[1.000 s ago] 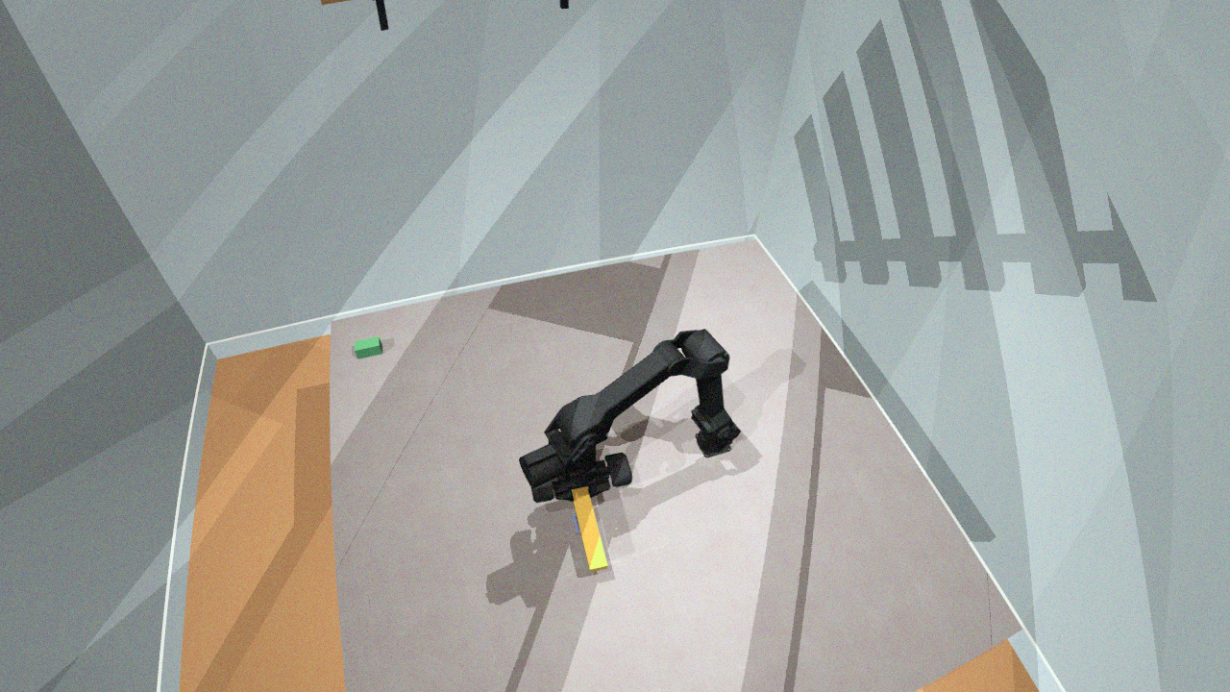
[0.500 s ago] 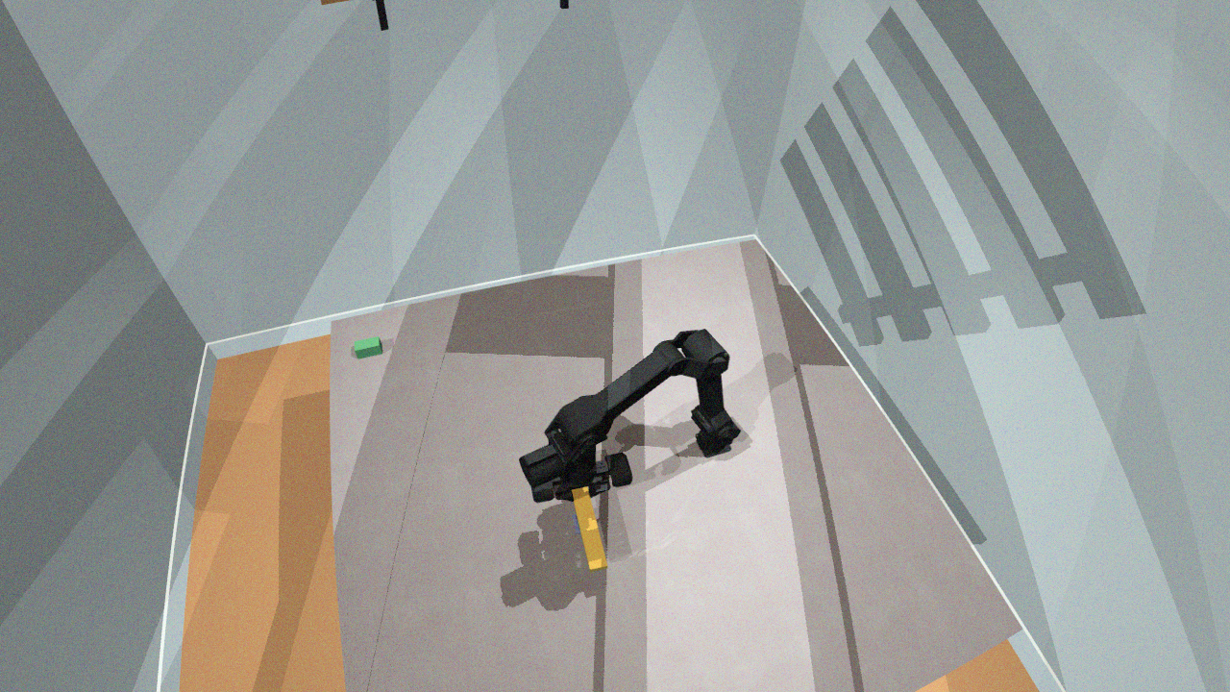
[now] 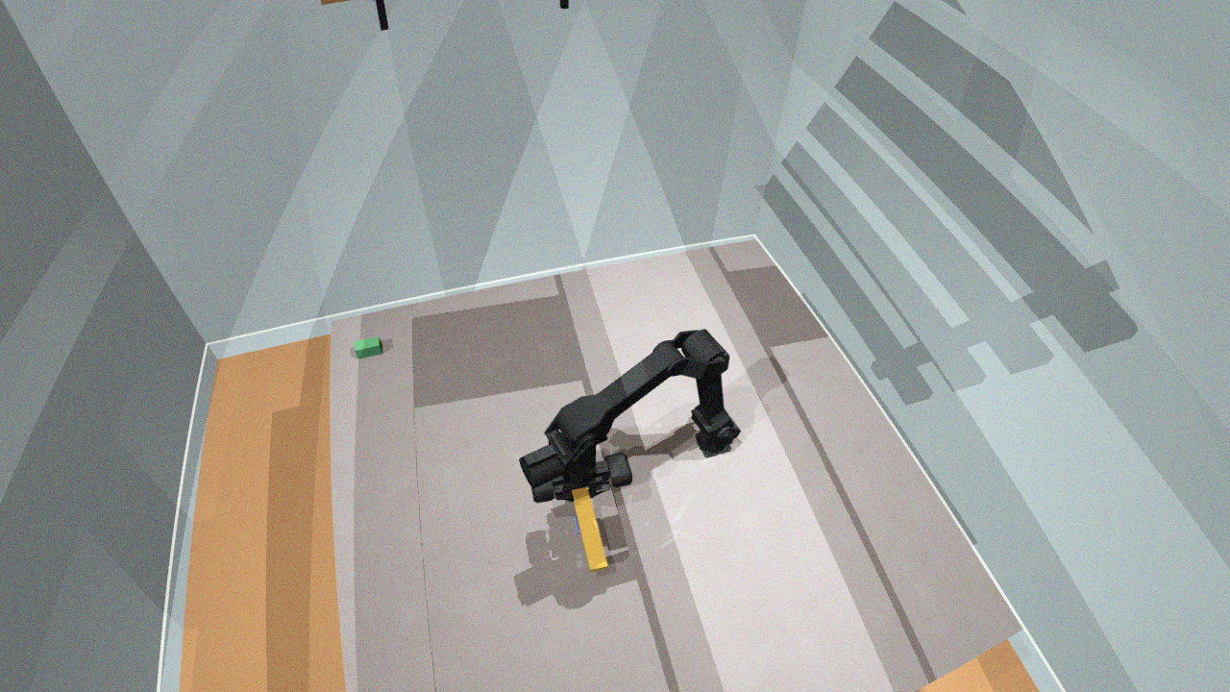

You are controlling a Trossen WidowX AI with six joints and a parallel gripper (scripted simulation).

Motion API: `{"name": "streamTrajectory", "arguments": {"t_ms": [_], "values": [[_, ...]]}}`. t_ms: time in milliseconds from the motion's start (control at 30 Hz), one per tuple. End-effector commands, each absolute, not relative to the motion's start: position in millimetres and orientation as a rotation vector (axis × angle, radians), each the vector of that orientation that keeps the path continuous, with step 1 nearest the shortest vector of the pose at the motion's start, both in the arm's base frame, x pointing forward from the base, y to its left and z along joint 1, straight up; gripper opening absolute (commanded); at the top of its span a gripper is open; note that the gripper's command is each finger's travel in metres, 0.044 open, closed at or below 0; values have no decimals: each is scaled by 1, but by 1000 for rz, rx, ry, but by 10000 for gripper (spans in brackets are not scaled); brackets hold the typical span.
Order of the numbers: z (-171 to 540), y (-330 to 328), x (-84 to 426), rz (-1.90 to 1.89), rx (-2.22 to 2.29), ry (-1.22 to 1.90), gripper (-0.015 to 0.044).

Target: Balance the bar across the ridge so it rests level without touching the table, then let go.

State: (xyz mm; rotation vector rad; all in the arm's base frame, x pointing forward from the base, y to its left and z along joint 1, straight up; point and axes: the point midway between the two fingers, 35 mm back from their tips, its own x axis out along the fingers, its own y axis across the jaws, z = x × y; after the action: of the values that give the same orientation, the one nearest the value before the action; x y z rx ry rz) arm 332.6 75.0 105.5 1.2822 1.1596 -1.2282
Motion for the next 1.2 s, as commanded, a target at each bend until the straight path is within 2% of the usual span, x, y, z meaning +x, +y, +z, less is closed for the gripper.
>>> {"name": "streamTrajectory", "arguments": {"t_ms": [0,1167], "values": [[105,75,333,-1230,1283,1156,0],[102,75,333,-1230,1283,1156,0]]}}
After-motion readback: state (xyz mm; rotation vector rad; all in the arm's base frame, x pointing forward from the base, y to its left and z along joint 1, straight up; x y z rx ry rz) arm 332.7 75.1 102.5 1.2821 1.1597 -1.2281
